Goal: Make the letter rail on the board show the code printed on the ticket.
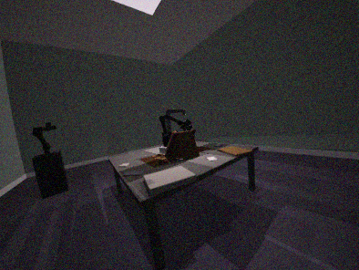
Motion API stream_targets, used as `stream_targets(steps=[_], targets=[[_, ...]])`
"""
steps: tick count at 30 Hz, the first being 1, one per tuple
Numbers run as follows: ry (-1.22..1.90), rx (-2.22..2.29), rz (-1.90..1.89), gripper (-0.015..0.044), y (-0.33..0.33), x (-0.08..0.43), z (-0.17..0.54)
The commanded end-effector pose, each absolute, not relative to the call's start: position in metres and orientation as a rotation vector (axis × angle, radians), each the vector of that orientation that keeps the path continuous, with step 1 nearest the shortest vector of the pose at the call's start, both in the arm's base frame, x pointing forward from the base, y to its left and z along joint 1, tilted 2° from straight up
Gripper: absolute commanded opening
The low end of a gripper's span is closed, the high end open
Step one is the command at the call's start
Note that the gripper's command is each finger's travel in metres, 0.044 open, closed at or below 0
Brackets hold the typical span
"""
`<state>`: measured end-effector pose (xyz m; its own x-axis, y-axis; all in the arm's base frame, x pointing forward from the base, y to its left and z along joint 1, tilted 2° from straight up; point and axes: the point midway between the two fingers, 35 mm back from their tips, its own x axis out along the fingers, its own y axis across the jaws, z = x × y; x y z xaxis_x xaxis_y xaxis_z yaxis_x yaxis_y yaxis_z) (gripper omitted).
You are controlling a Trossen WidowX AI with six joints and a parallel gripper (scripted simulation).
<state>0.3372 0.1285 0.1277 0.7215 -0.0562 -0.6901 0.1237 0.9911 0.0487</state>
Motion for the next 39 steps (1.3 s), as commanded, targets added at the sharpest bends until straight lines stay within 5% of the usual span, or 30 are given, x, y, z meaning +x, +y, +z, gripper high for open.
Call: stream_targets(steps=[1,39], targets=[[0.757,0.091,-0.094,0.0000,0.127,0.337,0.128],[0.757,0.090,-0.095,0.0000,0.108,0.335,0.127]])
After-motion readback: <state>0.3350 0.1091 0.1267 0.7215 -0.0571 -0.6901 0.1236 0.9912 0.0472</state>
